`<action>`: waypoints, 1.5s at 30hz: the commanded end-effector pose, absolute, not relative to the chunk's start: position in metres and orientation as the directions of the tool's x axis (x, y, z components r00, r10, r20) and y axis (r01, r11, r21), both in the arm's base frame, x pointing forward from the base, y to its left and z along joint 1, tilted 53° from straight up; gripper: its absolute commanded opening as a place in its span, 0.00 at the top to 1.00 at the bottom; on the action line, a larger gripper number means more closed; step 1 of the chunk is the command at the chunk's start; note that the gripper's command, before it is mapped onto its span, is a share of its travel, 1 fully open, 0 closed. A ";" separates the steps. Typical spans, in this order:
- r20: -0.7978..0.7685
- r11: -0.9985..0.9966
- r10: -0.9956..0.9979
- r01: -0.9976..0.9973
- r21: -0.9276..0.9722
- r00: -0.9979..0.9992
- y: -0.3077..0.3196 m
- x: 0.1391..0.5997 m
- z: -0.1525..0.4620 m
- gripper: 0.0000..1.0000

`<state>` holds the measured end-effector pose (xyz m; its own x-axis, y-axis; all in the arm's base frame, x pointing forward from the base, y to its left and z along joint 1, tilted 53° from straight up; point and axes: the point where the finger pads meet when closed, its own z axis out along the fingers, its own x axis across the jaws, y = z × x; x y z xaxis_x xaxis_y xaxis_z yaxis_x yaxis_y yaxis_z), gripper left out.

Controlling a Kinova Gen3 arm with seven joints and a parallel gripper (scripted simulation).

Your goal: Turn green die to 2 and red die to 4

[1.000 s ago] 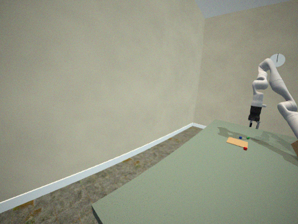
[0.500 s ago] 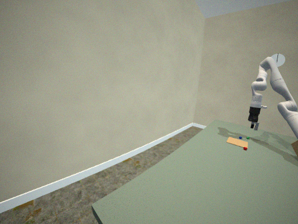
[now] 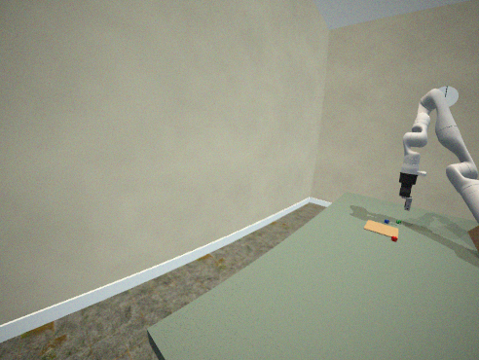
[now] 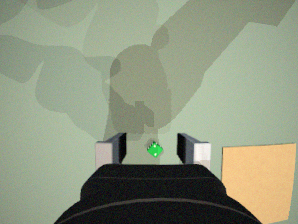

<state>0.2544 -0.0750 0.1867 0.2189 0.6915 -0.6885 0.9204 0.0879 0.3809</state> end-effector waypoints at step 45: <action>-0.286 -0.349 0.604 0.570 0.744 0.744 -0.074 0.274 0.186 0.00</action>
